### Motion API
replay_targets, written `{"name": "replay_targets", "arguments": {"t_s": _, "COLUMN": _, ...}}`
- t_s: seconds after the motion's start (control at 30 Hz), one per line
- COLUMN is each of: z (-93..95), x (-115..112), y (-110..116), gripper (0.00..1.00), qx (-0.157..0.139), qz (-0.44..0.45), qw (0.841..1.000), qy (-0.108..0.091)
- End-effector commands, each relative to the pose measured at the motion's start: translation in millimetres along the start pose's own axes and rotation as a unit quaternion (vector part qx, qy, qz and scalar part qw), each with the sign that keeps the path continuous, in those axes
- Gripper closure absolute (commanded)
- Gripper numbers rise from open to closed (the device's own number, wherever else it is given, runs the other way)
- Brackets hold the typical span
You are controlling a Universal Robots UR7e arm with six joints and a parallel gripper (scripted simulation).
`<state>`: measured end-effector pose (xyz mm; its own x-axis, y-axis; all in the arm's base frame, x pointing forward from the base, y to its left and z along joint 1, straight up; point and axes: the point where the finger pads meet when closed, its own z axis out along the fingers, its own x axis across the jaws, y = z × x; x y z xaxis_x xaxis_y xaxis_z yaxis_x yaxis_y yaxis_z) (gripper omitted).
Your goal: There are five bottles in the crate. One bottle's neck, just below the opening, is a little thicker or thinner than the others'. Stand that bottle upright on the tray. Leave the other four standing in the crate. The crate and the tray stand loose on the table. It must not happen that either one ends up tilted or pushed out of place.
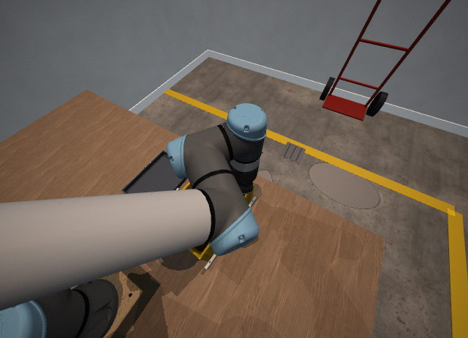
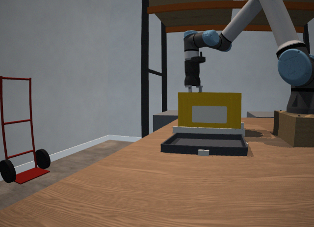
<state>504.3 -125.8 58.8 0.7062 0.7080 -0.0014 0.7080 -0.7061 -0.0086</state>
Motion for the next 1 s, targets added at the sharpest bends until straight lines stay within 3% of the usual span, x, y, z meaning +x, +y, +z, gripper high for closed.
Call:
{"name": "replay_targets", "arguments": {"t_s": 0.0, "z": -6.3, "x": 0, "y": 0, "gripper": 0.00, "qx": -0.001, "qz": 0.000, "qw": 1.000, "qy": 0.000}}
{"name": "replay_targets", "arguments": {"t_s": 0.27, "z": -21.2, "x": 0, "y": 0, "gripper": 0.00, "qx": -0.001, "qz": 0.000, "qw": 1.000, "qy": 0.000}}
{"name": "replay_targets", "arguments": {"t_s": 0.77, "z": -68.3, "x": 0, "y": 0, "gripper": 0.00, "qx": -0.001, "qz": 0.000, "qw": 1.000, "qy": 0.000}}
{"name": "replay_targets", "arguments": {"t_s": 0.97, "z": -75.8, "x": 0, "y": 0, "gripper": 0.00, "qx": -0.001, "qz": 0.000, "qw": 1.000, "qy": 0.000}}
